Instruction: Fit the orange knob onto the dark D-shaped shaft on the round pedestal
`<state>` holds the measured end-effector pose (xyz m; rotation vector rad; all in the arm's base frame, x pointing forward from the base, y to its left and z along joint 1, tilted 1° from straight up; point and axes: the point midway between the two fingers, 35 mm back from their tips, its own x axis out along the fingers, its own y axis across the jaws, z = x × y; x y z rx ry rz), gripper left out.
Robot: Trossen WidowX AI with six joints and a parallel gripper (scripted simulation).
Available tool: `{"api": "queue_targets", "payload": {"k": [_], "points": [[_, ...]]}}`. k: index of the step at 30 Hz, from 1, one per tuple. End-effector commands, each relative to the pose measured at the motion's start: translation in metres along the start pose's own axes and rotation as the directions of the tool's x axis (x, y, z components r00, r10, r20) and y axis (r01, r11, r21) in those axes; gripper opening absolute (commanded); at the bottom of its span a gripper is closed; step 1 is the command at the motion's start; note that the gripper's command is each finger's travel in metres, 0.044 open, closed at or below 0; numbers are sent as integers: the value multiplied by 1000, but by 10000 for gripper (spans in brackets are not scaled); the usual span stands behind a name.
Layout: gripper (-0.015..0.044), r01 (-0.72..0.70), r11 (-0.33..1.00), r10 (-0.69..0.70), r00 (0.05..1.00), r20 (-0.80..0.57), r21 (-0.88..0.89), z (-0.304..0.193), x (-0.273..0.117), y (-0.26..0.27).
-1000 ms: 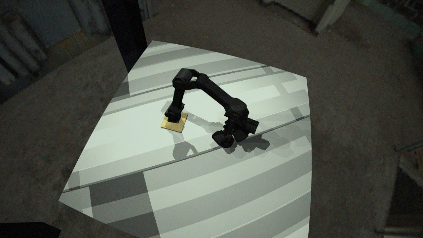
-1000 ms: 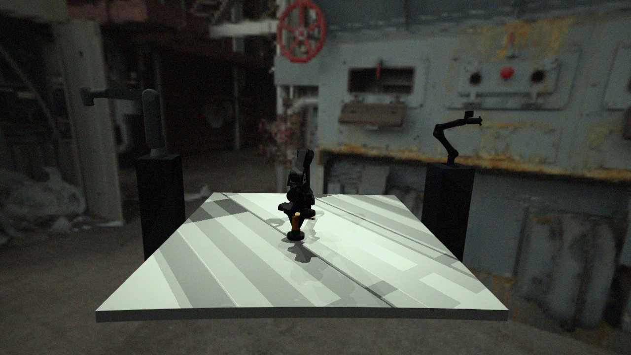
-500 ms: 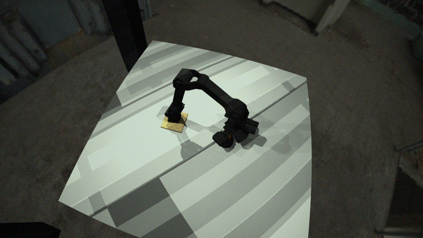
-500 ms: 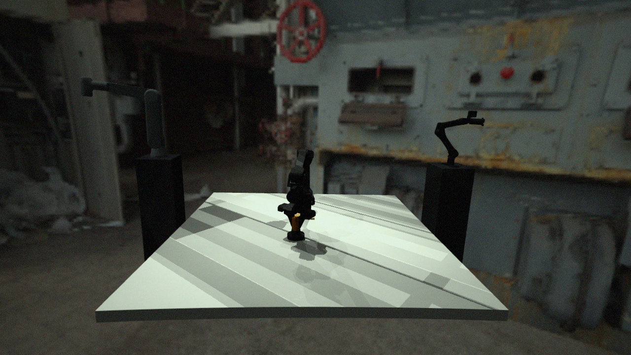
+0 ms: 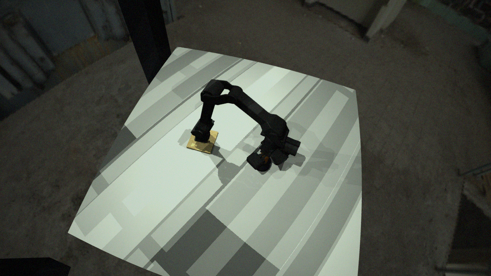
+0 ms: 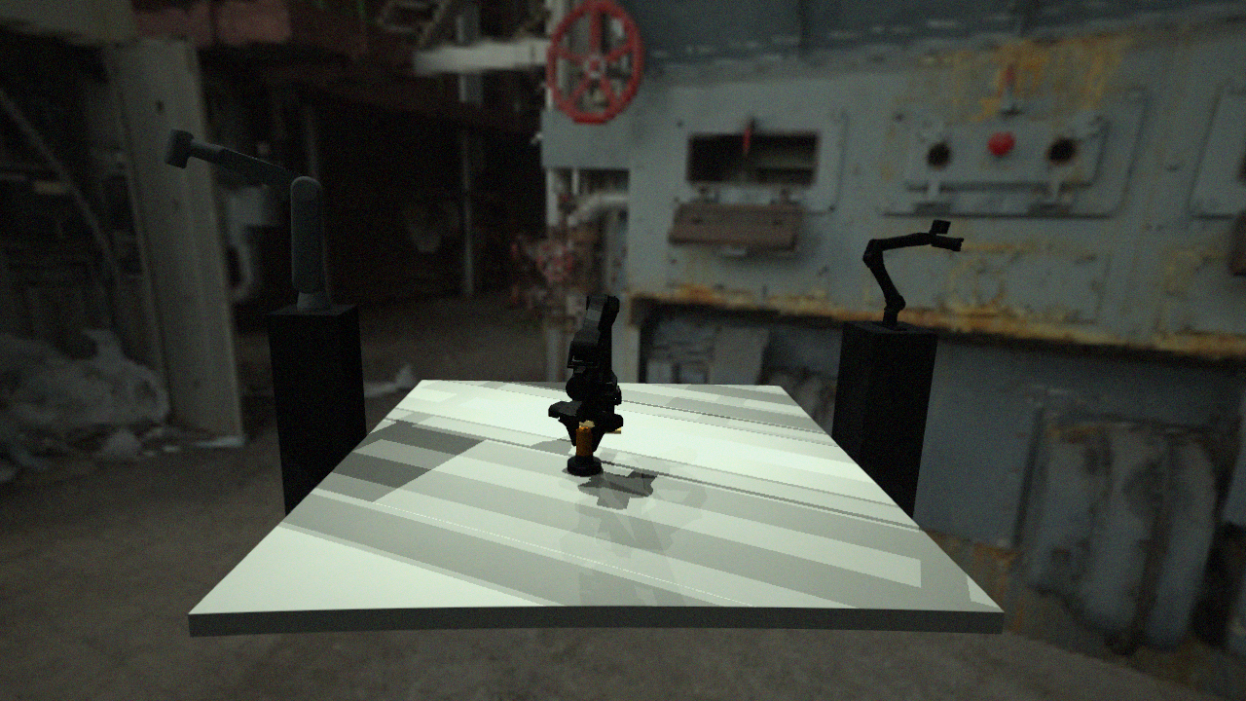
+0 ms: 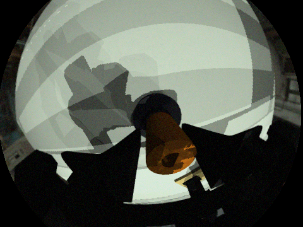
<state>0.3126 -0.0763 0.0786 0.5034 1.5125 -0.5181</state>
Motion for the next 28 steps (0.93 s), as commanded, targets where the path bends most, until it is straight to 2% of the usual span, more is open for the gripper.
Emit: {"api": "queue_targets", "payload": {"k": [1, 4, 10, 18, 28], "points": [[367, 0, 1000, 0, 1000, 1, 0, 0, 0, 0], [440, 0, 1000, 0, 1000, 1, 0, 0, 0, 0], [440, 0, 1000, 0, 1000, 1, 0, 0, -3, 0], [440, 0, 1000, 0, 1000, 0, 0, 0, -93, -1], [440, 0, 1000, 0, 1000, 0, 0, 2, -96, -1]]}}
